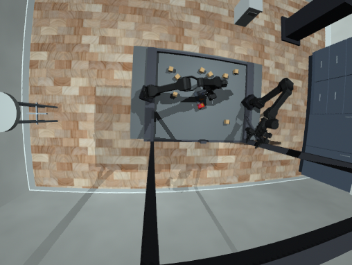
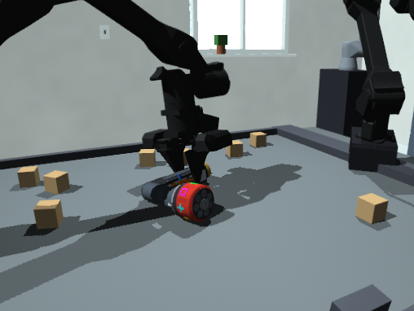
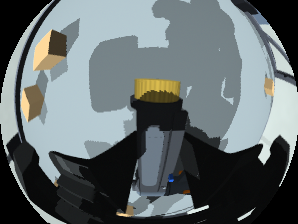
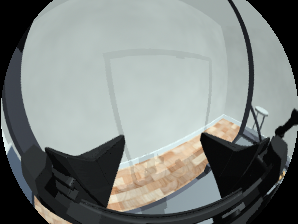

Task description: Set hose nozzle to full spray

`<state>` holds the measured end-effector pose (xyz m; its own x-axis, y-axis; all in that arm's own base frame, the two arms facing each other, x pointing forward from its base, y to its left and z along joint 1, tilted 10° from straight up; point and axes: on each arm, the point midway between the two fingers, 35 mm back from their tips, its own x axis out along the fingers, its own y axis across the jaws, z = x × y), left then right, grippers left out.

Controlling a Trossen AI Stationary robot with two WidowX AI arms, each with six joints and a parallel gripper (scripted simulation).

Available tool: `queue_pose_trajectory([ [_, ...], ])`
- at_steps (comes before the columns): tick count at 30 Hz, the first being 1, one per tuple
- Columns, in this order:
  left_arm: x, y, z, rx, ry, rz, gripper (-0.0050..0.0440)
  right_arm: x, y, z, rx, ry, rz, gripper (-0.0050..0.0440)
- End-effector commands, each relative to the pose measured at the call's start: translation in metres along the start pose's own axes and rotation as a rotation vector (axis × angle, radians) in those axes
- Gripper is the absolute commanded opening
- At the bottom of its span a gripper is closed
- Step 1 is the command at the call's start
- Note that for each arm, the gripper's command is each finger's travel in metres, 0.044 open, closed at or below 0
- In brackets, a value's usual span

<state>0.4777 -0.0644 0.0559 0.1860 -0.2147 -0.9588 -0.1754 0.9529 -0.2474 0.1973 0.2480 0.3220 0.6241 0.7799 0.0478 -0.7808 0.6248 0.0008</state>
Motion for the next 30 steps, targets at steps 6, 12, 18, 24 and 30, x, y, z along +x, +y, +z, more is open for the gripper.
queue_pose_trajectory([
  [6, -0.018, -0.006, 0.006, 0.011, -0.066, -0.017, 0.0173, -0.001, 0.000, 0.008, 0.000, -0.022, -0.003, 0.0408],
  [12, -0.028, -0.005, -0.006, 0.009, -0.182, -0.013, 0.0173, -0.001, 0.000, 0.008, 0.000, -0.022, -0.003, 0.0408],
  [18, -0.034, -0.005, -0.012, 0.011, -0.280, -0.015, 0.0173, -0.001, 0.000, 0.008, 0.000, -0.022, -0.003, 0.0408],
  [24, -0.037, -0.007, -0.011, 0.012, -0.304, -0.018, 0.0173, -0.001, 0.000, 0.008, 0.000, -0.022, -0.003, 0.0408],
  [30, -0.039, -0.007, -0.012, 0.011, -0.319, -0.017, 0.0173, -0.001, 0.000, 0.008, 0.000, -0.022, -0.003, 0.0408],
])
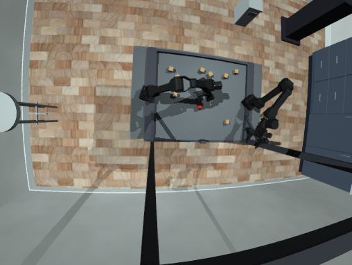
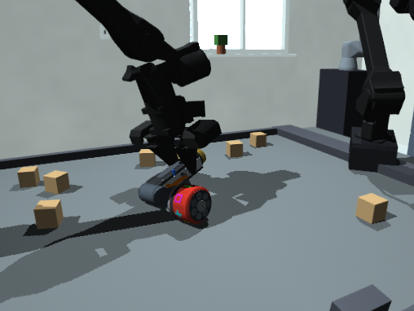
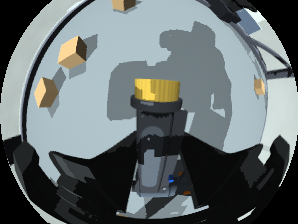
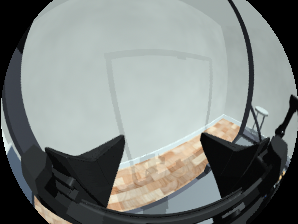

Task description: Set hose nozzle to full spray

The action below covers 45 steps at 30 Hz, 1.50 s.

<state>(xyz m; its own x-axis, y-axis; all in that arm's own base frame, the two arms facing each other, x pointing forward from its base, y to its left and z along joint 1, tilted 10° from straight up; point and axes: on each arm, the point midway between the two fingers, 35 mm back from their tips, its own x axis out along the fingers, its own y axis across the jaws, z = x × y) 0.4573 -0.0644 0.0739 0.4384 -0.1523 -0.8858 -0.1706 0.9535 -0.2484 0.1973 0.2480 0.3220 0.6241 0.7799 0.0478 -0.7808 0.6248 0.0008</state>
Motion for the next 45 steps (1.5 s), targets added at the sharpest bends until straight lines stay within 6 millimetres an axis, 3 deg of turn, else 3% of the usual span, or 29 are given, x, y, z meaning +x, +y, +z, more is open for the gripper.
queue_pose_trajectory([
  [1, -0.015, -0.006, 0.010, 0.005, -0.048, -0.016, 0.0173, -0.001, 0.000, 0.008, 0.000, -0.022, -0.003, 0.0408],
  [11, -0.021, -0.006, 0.006, 0.004, -0.102, -0.015, 0.0173, -0.001, 0.000, 0.008, 0.000, -0.022, -0.003, 0.0408],
  [25, -0.039, -0.004, -0.012, 0.003, -0.318, -0.012, 0.0173, -0.001, 0.000, 0.008, 0.000, -0.022, -0.003, 0.0408],
  [36, -0.038, -0.006, -0.009, 0.004, -0.300, -0.015, 0.0173, -0.001, 0.000, 0.008, 0.000, -0.022, -0.003, 0.0408],
  [42, -0.046, -0.004, -0.022, 0.003, -0.413, -0.011, 0.0173, -0.001, 0.000, 0.008, 0.000, -0.022, -0.003, 0.0408],
  [45, -0.045, -0.006, -0.018, 0.003, -0.394, -0.014, 0.0173, -0.001, 0.000, 0.008, 0.000, -0.022, -0.003, 0.0408],
])
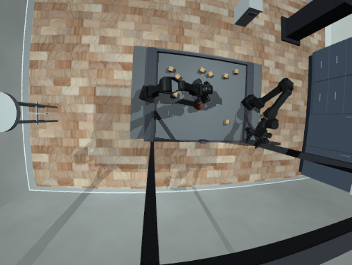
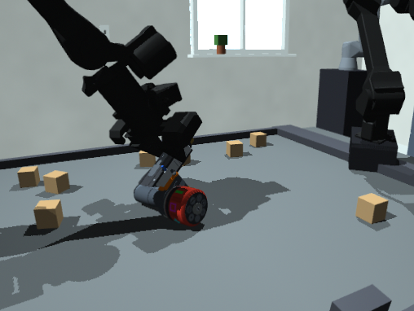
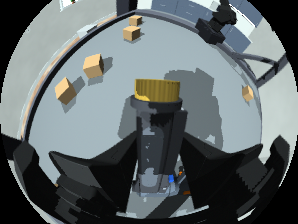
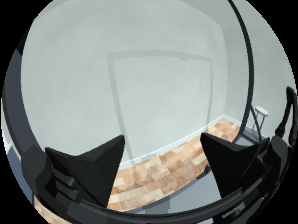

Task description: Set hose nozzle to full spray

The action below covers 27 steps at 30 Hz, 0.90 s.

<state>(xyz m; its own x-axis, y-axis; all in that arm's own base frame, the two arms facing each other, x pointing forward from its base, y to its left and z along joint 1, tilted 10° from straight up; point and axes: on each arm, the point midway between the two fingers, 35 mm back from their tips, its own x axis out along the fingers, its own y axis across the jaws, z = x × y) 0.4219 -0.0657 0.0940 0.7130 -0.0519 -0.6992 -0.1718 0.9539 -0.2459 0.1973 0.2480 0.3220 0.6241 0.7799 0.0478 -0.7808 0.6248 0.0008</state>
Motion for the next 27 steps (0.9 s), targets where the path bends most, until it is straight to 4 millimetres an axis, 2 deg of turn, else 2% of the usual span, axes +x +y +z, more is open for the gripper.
queue_pose_trajectory([
  [1, -0.013, -0.004, 0.005, -0.001, -0.089, -0.015, 0.0173, -0.001, 0.000, 0.008, 0.000, -0.022, -0.003, 0.0408],
  [12, -0.027, -0.004, -0.006, -0.003, -0.232, -0.014, 0.0173, -0.001, 0.000, 0.008, 0.000, -0.022, -0.003, 0.0408],
  [27, -0.021, -0.004, -0.004, -0.002, -0.204, -0.016, 0.0173, -0.001, 0.000, 0.008, 0.000, -0.022, -0.003, 0.0408],
])
